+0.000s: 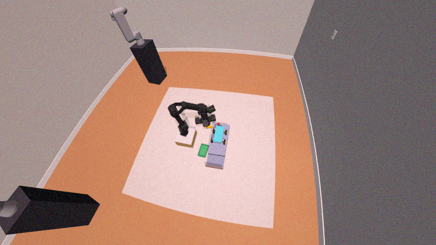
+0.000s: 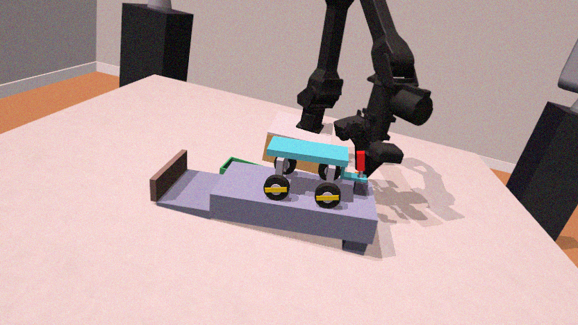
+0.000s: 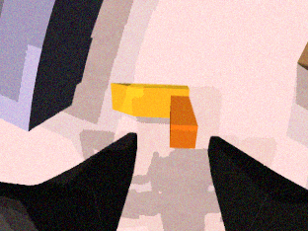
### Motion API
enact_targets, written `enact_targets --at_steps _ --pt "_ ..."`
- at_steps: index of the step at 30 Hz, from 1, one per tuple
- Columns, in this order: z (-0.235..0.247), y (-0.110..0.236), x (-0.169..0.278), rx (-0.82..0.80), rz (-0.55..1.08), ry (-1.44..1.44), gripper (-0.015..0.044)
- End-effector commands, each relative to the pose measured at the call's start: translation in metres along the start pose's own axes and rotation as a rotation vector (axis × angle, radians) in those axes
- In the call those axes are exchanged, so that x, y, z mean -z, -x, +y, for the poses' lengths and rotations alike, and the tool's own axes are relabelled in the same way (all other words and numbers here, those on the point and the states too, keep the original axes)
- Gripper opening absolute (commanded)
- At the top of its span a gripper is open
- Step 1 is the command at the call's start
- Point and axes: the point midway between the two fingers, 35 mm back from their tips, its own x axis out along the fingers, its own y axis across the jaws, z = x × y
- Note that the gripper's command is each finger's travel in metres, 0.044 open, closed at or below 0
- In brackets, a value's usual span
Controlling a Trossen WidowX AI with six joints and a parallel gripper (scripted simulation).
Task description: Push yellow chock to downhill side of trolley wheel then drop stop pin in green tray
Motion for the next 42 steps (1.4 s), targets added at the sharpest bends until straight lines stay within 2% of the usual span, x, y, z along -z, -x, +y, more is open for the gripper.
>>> enact_targets --at_steps 1,21,42 --pt "-0.004 -0.011 -0.002 0.018 -0.010 0.005 0.0190" --pt "-0.005 -0.016 -0.002 0.018 -0.010 0.005 0.0190" --pt "-0.006 -0.041 -0.003 0.018 -0.010 0.005 0.0190"
